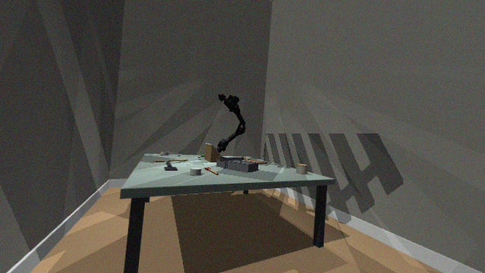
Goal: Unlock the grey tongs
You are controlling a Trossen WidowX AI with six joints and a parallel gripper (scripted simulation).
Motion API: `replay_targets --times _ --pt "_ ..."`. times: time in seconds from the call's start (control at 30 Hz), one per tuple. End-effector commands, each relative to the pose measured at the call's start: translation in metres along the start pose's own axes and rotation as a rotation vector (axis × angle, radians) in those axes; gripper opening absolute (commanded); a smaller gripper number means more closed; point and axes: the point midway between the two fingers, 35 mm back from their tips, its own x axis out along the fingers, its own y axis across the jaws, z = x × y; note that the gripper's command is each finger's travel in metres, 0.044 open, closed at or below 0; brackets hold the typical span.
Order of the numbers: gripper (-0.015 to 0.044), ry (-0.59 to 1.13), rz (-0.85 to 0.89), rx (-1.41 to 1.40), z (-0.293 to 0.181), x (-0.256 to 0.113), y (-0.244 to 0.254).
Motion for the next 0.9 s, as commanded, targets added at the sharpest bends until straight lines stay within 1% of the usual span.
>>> replay_targets --times 0.0,0.2,0.4,0.63,0.87 --pt "0.0440 0.083 0.155 -0.196 -0.019 0.024 0.042" --pt "0.0440 0.173 0.430 -0.504 -0.058 0.051 0.112" --pt "0.0440 0.198 0.731 -0.794 -0.099 0.059 0.182" --pt "0.0440 0.143 1.104 -1.091 -0.148 0.049 0.259" --pt "0.0440 0.002 1.488 -1.320 -0.197 0.022 0.324"
